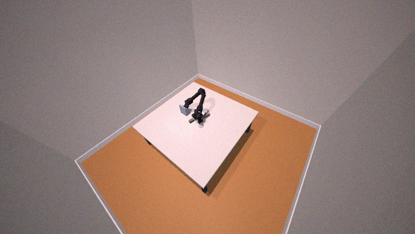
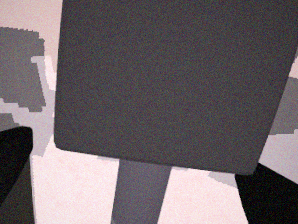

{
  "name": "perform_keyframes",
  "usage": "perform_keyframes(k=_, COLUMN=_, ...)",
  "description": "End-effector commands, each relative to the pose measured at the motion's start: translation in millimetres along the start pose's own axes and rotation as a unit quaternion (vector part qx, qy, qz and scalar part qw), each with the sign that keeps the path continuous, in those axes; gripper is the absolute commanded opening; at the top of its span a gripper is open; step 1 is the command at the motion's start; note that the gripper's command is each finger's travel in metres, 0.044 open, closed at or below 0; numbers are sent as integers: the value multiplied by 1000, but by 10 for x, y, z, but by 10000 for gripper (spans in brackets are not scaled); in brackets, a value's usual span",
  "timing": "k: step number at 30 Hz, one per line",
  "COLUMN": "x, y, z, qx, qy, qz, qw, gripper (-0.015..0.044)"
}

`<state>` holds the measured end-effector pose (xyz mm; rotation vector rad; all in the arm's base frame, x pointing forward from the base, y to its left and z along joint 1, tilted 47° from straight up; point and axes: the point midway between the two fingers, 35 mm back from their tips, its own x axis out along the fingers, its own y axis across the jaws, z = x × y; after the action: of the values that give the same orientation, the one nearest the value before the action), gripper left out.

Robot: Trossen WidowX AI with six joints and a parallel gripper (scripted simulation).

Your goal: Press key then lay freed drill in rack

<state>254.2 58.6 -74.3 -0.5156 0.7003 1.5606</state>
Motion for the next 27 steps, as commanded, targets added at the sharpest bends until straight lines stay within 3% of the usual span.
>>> perform_keyframes(k=1, x=-6, y=-2, z=-2, qx=0, qy=0, qz=0, qw=1000, gripper=387)
perform_keyframes(k=16, x=-6, y=-2, z=-2, qx=0, qy=0, qz=0, qw=1000, gripper=0)
perform_keyframes(k=27, x=-8, y=-3, z=-62, qx=3, qy=-2, qz=-2, qw=1000, gripper=0)
